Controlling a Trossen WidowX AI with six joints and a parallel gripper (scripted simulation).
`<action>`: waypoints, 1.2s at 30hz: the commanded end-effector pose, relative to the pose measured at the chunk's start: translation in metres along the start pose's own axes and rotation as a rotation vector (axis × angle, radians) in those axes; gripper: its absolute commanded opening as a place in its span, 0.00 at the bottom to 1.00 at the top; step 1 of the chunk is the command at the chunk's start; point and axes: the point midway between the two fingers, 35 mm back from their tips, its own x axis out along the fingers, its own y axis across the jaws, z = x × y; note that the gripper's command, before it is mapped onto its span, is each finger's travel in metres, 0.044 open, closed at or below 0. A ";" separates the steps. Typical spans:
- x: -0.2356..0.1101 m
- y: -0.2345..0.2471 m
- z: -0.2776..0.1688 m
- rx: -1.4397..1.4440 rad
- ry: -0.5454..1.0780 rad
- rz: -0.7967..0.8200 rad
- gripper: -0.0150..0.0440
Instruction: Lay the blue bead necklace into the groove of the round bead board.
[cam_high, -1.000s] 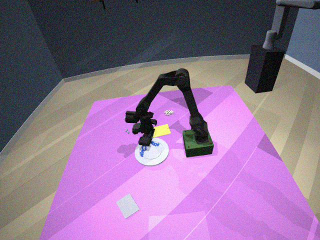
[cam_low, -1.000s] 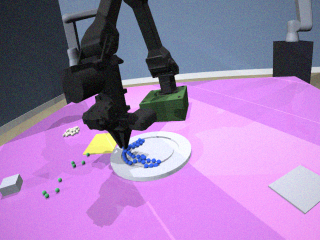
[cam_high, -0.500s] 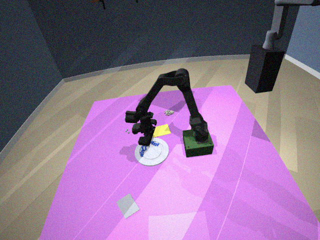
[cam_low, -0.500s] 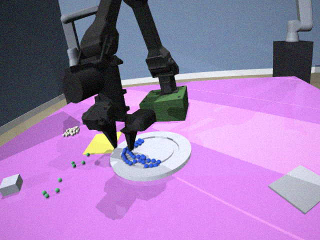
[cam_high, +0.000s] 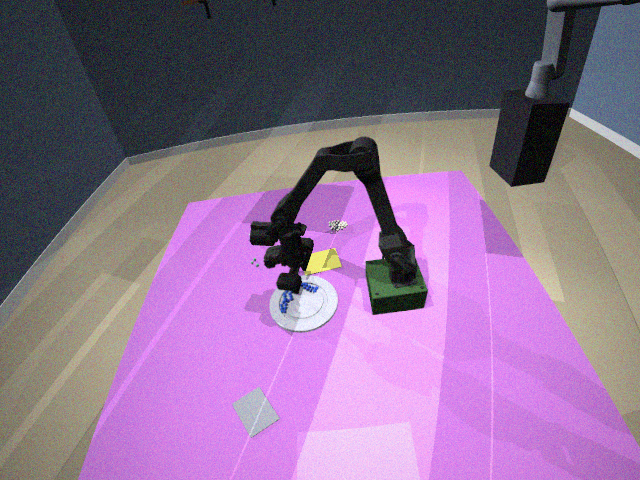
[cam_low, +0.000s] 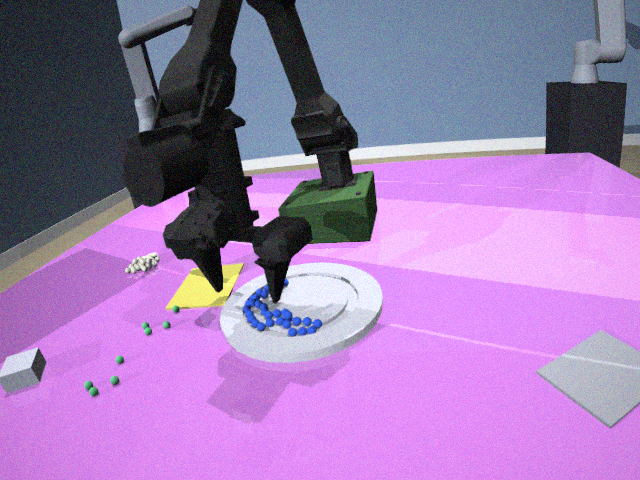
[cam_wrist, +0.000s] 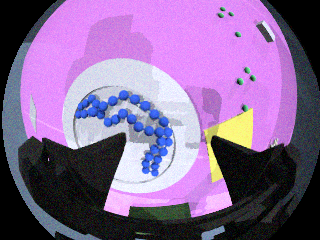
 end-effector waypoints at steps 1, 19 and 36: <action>0.000 0.000 0.000 -0.005 0.004 0.004 1.00; 0.000 0.000 0.000 -0.005 0.004 0.004 1.00; -0.032 0.015 -0.053 -0.639 0.006 0.008 0.46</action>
